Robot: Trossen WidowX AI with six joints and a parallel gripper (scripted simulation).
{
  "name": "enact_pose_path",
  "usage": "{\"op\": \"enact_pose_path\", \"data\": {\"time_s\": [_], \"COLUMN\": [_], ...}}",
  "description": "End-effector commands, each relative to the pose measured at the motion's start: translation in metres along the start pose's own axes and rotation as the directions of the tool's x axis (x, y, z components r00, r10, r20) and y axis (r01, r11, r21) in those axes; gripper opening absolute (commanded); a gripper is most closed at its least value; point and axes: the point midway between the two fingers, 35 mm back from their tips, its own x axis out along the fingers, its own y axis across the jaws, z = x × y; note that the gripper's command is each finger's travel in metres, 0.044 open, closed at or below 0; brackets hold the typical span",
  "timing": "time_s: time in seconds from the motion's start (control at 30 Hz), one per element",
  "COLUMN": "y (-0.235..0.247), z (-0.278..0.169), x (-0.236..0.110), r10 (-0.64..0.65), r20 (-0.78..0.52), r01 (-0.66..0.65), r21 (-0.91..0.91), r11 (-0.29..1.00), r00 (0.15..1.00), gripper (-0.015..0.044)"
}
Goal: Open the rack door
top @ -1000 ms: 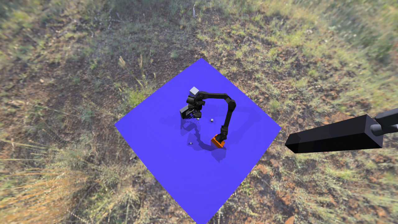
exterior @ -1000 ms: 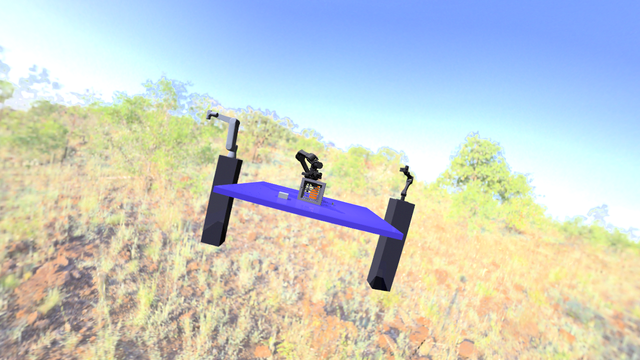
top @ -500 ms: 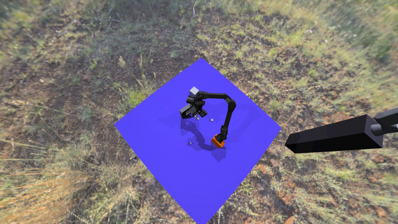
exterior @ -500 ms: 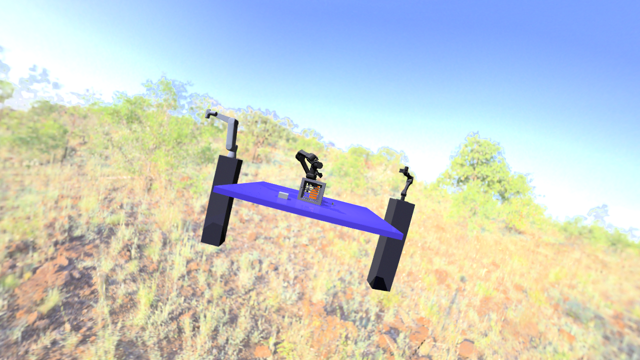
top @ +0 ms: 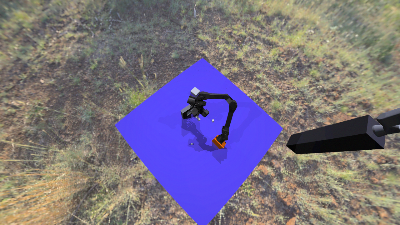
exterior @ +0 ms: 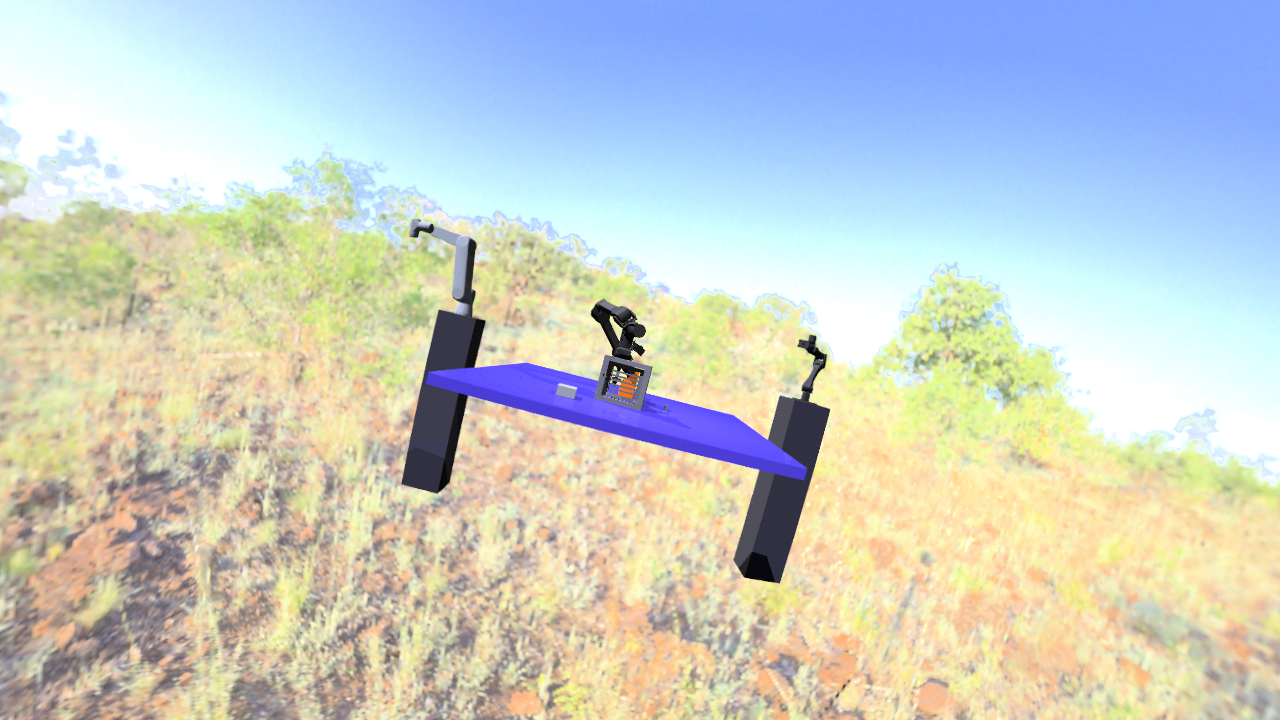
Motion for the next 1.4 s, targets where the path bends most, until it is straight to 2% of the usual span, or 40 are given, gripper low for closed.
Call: {"op": "enact_pose_path", "data": {"time_s": [0.0, 0.43, 0.6, 1.37], "y": [-0.001, -0.001, 0.0, 0.016], "z": [-0.001, -0.001, 0.0, 0.014], "x": [-0.001, -0.001, -0.001, -0.001], "r10": [-0.005, -0.005, -0.005, -0.004], "r20": [0.0, 0.0, 0.0, 0.001], "r01": [0.005, 0.005, 0.005, 0.003], "r21": [-0.003, -0.003, 0.025, 0.443], "r11": [1.0, 1.0, 1.0, 0.896], "r00": [1.0, 1.0, 1.0, 1.0], "gripper": [0.0093, 0.0011, 0.0011, 0.0011]}}
